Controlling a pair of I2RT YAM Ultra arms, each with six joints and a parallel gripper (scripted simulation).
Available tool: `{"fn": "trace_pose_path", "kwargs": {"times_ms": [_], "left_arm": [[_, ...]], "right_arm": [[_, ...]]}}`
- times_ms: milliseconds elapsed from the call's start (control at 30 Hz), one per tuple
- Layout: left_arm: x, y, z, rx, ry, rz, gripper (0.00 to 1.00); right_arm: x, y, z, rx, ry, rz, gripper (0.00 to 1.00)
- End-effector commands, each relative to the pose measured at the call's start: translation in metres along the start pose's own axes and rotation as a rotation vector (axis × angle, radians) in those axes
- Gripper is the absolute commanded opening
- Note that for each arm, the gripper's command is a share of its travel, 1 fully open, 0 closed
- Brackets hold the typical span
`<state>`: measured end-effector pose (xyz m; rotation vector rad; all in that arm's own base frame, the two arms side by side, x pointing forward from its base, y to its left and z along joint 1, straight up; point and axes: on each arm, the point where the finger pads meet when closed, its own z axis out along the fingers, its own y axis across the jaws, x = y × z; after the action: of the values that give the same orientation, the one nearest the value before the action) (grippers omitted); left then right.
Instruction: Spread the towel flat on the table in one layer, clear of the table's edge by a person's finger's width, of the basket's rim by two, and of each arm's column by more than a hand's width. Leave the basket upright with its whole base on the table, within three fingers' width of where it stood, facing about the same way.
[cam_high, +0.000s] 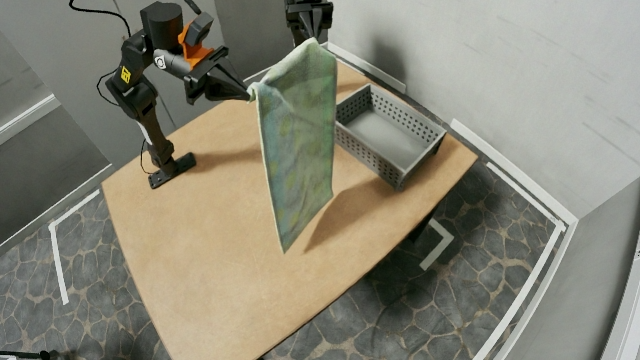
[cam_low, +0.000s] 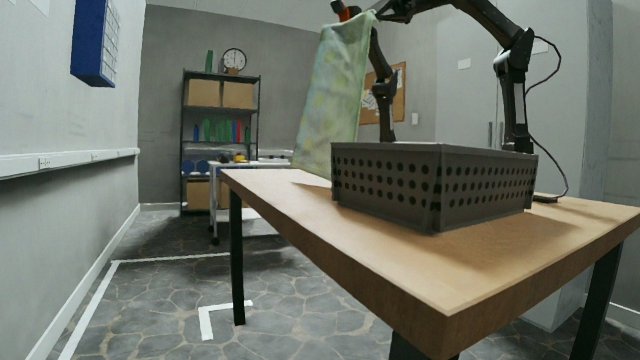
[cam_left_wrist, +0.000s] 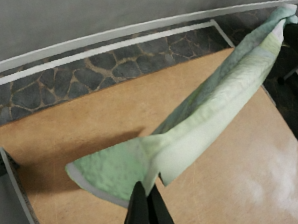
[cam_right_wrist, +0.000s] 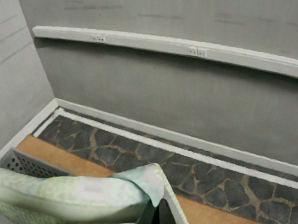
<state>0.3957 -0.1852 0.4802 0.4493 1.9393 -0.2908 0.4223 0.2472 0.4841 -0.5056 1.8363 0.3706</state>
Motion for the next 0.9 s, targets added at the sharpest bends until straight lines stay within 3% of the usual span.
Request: {"fn": "trace_pose_path", "kwargs": {"times_ms": [0,867], "left_arm": [[-0.0154,0.0106,-0.0063,-0.038,-0.038,-0.019,0.0],[-0.0214,0.0124,-0.0088,-0.045,-0.054,-0.021,0.0]], "right_arm": [[-0.0196,0.0003,0.0019,0.014,-0.058,0.001,0.0],[-0.0204,0.0004,0.0039,0.015,-0.057,0.002,0.0]]}}
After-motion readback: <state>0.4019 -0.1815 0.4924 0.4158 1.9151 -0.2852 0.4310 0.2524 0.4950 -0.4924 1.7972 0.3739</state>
